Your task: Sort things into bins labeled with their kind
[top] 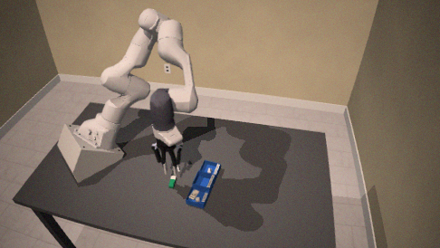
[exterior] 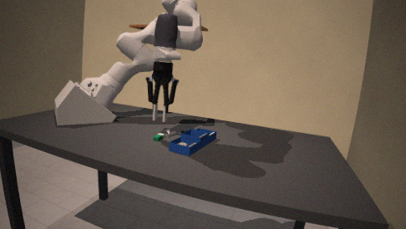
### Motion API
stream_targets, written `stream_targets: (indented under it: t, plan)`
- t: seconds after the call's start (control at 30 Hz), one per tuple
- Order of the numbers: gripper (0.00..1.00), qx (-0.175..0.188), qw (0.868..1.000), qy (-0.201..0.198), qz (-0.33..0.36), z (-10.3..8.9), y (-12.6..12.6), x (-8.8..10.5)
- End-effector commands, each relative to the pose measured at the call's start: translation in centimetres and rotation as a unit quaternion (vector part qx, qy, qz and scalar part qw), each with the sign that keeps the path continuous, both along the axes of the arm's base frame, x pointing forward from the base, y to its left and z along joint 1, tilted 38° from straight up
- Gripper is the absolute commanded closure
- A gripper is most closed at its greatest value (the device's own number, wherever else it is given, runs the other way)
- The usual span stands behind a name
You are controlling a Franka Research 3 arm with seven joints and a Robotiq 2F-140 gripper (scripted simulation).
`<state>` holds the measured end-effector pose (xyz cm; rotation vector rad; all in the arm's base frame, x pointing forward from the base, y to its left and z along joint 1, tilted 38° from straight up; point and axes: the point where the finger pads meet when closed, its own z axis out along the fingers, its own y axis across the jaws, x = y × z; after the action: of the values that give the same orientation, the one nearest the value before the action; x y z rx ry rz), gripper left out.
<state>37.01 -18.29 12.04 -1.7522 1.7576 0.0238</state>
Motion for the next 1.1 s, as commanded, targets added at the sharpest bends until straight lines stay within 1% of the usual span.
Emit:
stream_targets:
  t: [0.0,0.07,0.5,0.57,0.63,0.77,1.07]
  plan:
    - [0.77,0.0,1.0,-0.001,0.003,0.0,0.2,0.1]
    - [0.77,0.0,1.0,-0.001,0.003,0.0,0.2,0.1]
    - [0.77,0.0,1.0,-0.001,0.003,-4.2,2.1,2.3]
    - [0.77,0.0,1.0,-0.001,0.003,-4.2,2.1,2.3]
    - [0.77,0.0,1.0,-0.001,0.003,-4.9,2.4,2.7]
    - [0.77,0.0,1.0,-0.001,0.003,-5.0,2.3,2.9]
    - [0.77,0.0,1.0,-0.001,0.003,-5.9,2.9,3.3]
